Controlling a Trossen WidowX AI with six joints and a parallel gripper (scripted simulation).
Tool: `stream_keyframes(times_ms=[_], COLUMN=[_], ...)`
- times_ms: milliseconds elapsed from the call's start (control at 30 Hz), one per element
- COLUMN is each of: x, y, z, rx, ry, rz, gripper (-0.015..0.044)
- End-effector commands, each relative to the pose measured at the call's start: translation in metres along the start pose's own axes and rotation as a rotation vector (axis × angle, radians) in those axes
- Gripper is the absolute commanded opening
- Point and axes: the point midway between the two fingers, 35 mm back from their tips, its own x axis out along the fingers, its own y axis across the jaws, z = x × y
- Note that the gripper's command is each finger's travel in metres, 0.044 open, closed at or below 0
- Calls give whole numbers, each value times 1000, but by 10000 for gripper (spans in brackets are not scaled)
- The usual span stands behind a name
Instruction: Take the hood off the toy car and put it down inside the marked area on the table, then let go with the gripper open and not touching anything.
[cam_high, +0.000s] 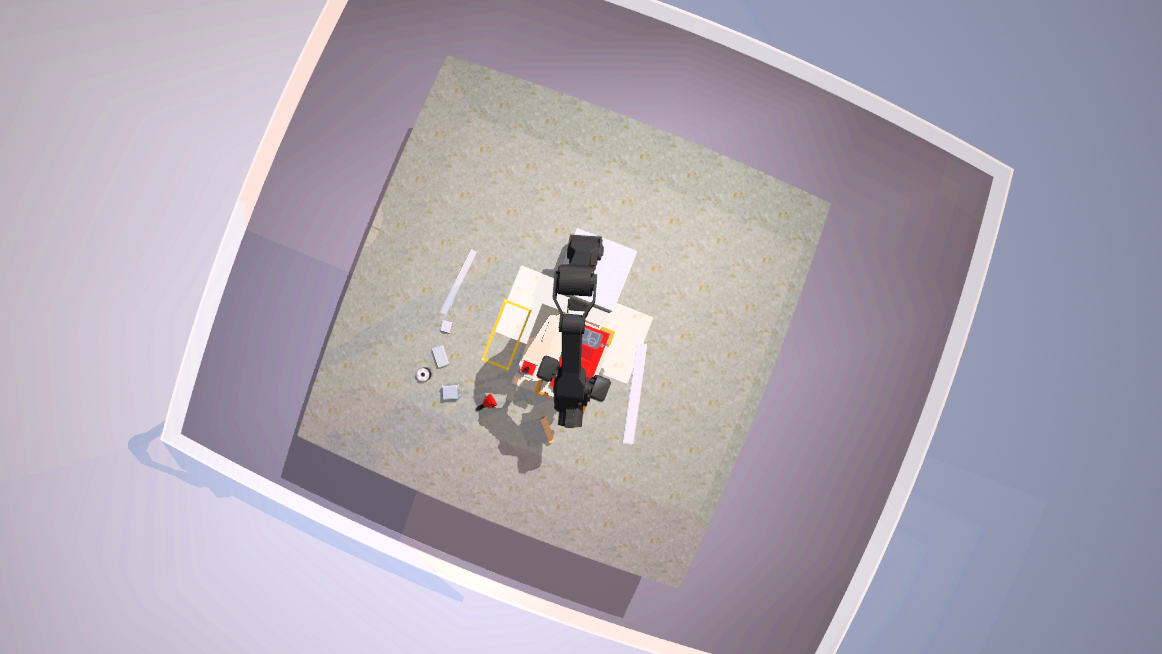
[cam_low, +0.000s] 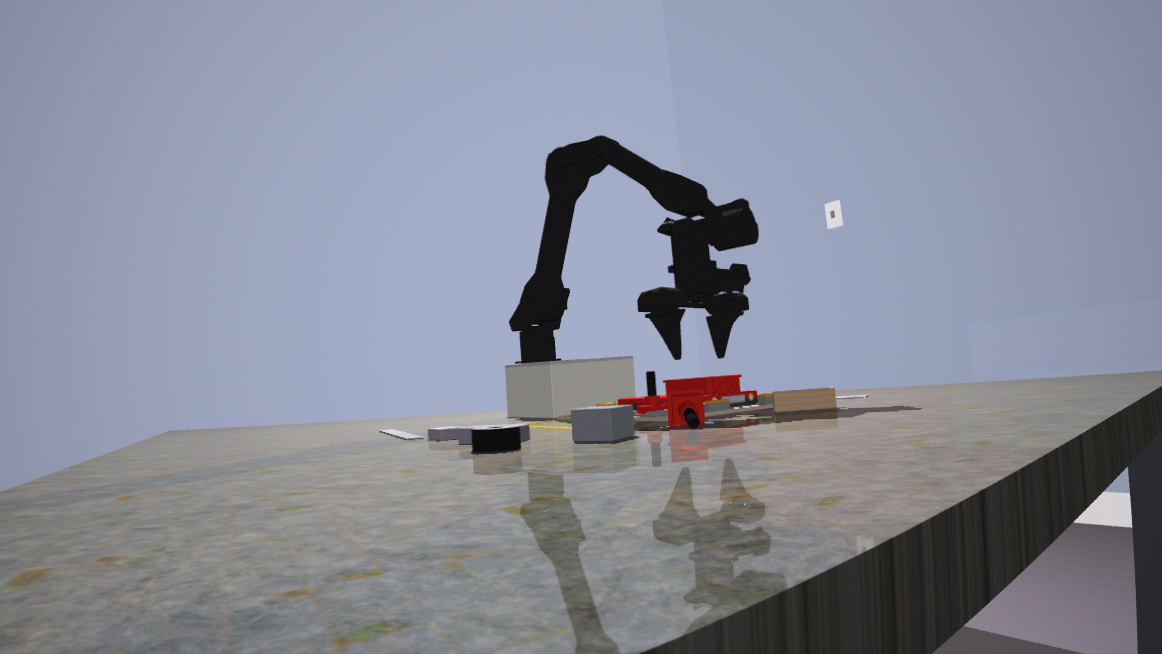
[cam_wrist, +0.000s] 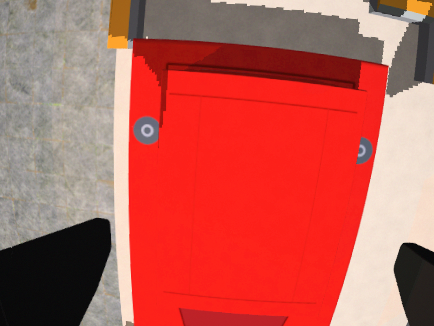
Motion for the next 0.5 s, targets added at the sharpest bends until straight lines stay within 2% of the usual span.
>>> stream_keyframes(times_ms=[0, 467], x=[3, 12], y=[0, 0], z=[-1, -1], rx=[2, 2], ry=[4, 4], rz=[3, 3], gripper=[440, 440])
